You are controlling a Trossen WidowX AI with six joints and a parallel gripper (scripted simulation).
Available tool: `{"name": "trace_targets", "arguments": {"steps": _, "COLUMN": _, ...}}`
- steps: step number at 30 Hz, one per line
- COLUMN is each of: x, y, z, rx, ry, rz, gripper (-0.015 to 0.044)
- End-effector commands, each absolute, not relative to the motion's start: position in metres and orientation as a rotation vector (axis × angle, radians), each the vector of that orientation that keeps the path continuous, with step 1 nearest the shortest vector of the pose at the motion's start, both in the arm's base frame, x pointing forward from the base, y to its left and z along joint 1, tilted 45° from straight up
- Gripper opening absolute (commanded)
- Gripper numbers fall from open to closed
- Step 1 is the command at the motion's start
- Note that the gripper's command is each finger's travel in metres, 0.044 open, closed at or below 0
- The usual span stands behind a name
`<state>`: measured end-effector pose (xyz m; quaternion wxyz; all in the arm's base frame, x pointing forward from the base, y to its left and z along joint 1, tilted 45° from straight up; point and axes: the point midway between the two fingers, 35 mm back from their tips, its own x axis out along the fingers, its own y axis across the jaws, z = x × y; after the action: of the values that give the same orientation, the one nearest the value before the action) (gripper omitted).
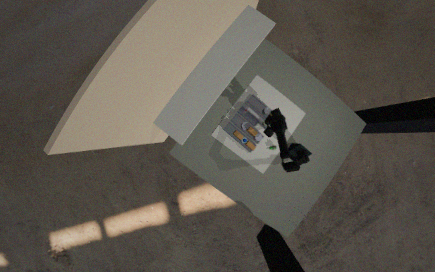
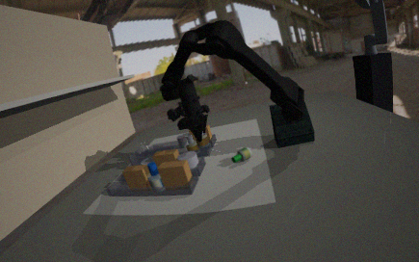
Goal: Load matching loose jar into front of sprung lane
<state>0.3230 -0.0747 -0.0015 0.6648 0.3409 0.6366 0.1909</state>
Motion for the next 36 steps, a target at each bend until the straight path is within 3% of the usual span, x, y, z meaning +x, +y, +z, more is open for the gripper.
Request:
{"name": "trace_targets", "arguments": {"steps": 1, "x": 0.3332, "y": -0.0792, "z": 0.0032, "rx": 0.765, "ry": 1.402, "rz": 0.432, "gripper": 0.0}}
{"name": "trace_targets", "arguments": {"steps": 36, "x": 0.3365, "y": -0.0792, "z": 0.0017, "rx": 0.765, "ry": 1.402, "rz": 0.432, "gripper": 0.0}}
